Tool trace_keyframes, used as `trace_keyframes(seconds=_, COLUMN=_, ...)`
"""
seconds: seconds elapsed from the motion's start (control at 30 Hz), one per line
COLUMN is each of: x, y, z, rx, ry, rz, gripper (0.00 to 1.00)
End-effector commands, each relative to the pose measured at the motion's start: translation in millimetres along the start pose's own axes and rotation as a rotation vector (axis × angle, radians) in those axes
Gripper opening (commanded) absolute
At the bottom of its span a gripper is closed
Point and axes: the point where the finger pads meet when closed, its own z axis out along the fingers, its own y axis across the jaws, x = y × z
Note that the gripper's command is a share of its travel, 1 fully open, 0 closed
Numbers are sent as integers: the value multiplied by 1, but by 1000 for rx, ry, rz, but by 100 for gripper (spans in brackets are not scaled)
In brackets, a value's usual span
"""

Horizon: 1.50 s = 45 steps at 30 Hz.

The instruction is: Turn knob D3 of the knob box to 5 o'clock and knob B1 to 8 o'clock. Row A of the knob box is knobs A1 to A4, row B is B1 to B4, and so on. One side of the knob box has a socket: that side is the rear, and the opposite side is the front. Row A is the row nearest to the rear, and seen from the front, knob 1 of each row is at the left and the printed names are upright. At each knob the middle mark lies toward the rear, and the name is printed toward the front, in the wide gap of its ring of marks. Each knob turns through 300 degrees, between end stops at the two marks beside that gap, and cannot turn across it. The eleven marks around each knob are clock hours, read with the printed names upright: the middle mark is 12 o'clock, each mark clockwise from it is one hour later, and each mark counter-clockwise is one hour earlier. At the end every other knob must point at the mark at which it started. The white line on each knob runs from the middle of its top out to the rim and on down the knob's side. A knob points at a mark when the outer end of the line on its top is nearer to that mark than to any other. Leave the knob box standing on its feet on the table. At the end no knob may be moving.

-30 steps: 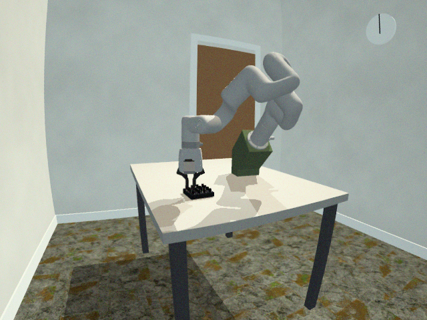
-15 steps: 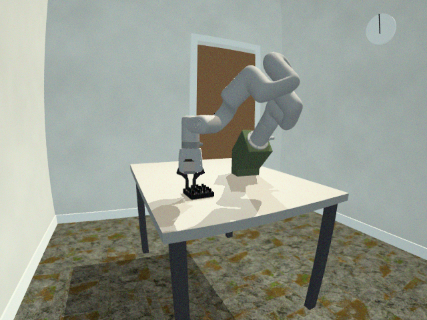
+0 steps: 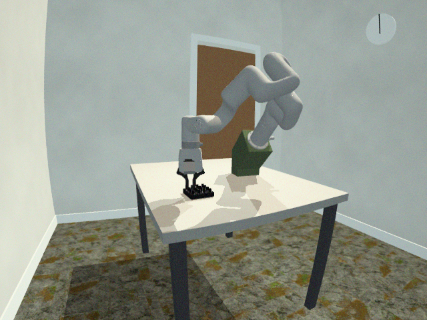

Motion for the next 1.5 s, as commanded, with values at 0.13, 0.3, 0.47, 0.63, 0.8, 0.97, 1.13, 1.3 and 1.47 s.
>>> trace_keyframes(seconds=0.13, x=0, y=1, z=2, rx=-2, ry=1, rz=-1, gripper=19)
trace_keyframes(seconds=0.3, x=0, y=1, z=5, rx=-2, ry=1, rz=-1, gripper=19)
trace_keyframes(seconds=0.47, x=0, y=1, z=8, rx=-2, ry=1, rz=-1, gripper=19)
trace_keyframes(seconds=0.63, x=0, y=1, z=10, rx=-2, ry=1, rz=-1, gripper=19)
trace_keyframes(seconds=0.8, x=0, y=1, z=11, rx=-2, ry=1, rz=-1, gripper=19)
trace_keyframes(seconds=0.97, x=0, y=1, z=11, rx=-2, ry=1, rz=-1, gripper=19)
trace_keyframes(seconds=1.13, x=0, y=1, z=11, rx=-2, ry=1, rz=-1, gripper=19)
trace_keyframes(seconds=1.3, x=0, y=1, z=11, rx=-2, ry=1, rz=-1, gripper=19)
trace_keyframes(seconds=1.47, x=0, y=1, z=11, rx=-2, ry=1, rz=-1, gripper=19)
